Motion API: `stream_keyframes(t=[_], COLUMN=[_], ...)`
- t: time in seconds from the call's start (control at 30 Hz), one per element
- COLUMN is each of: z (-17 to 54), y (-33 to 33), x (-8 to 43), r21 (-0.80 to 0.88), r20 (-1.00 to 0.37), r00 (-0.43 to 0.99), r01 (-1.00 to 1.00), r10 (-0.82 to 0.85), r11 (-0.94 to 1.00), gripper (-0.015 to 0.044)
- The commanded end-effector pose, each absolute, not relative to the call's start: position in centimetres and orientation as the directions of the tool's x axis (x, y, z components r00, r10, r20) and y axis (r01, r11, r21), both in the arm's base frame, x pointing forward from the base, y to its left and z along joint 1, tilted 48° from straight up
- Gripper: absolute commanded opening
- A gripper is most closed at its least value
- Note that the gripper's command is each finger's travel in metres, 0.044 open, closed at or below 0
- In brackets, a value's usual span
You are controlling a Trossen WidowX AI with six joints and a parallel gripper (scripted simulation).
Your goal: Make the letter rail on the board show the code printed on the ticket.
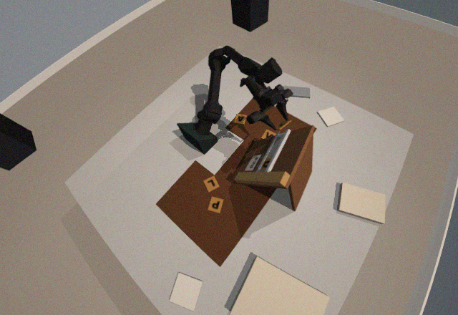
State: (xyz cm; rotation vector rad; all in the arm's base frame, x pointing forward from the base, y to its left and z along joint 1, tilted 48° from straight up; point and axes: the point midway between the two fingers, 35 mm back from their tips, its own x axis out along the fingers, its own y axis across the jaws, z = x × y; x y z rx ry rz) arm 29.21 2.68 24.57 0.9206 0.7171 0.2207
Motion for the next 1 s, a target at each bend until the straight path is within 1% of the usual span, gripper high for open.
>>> stream_keyframes(t=[0.0, 0.37, 0.57, 0.97], z=[26.0, 29.5, 29.5, 28.4], y=[4.9, 9.0, 9.2, 12.3], x=[27.7, 23.6, 23.7, 26.9], r21=[0.782, 0.726, 0.724, 0.724], r20=[-0.415, -0.279, -0.277, -0.271], r00=[0.744, 0.706, 0.705, 0.707], r01=[-0.003, -0.289, -0.293, -0.298], r10=[0.524, 0.651, 0.653, 0.654], r11=[0.624, 0.624, 0.624, 0.622], gripper=[0.0, 0.0, 0.0, 0.0])
